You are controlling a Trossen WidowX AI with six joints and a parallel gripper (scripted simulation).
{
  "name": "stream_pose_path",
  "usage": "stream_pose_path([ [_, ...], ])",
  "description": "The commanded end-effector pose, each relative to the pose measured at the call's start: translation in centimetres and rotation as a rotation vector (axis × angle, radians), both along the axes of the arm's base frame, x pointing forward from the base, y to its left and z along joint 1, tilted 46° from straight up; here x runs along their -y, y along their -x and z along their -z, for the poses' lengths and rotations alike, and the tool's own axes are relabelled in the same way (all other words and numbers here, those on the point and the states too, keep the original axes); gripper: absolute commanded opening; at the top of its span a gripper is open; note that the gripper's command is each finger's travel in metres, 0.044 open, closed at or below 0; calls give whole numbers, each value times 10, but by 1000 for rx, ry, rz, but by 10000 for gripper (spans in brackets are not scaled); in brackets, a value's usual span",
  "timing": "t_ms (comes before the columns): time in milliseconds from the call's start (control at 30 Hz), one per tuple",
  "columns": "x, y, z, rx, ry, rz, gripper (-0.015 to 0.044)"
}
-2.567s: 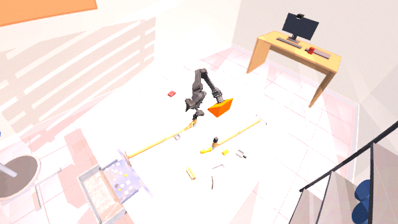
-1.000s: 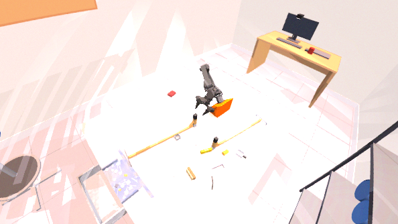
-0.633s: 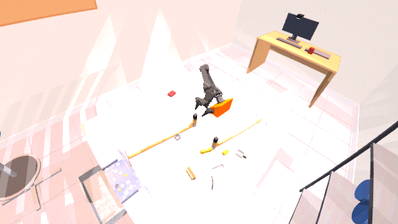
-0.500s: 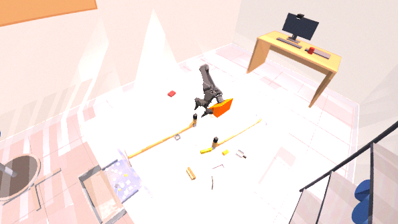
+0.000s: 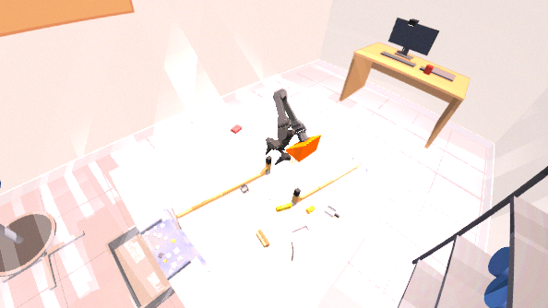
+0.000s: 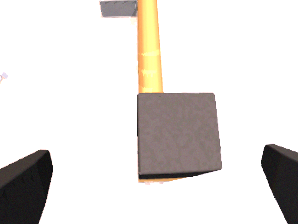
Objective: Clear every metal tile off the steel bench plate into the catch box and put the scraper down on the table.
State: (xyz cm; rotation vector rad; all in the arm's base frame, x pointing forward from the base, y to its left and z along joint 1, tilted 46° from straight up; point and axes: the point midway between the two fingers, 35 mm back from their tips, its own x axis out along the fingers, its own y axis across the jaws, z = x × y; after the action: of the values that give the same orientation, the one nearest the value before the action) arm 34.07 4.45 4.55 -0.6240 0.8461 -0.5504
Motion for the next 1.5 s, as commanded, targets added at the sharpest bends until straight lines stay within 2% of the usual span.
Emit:
stream_pose_path([
  [0,4,-4,5,-5,-3,-5,440],
  [800,33,-23,20,3,8,-8,440],
  [1233,30,-21,18,6,8,-1,99],
  [1467,30,-21,18,6,8,-1,52],
])
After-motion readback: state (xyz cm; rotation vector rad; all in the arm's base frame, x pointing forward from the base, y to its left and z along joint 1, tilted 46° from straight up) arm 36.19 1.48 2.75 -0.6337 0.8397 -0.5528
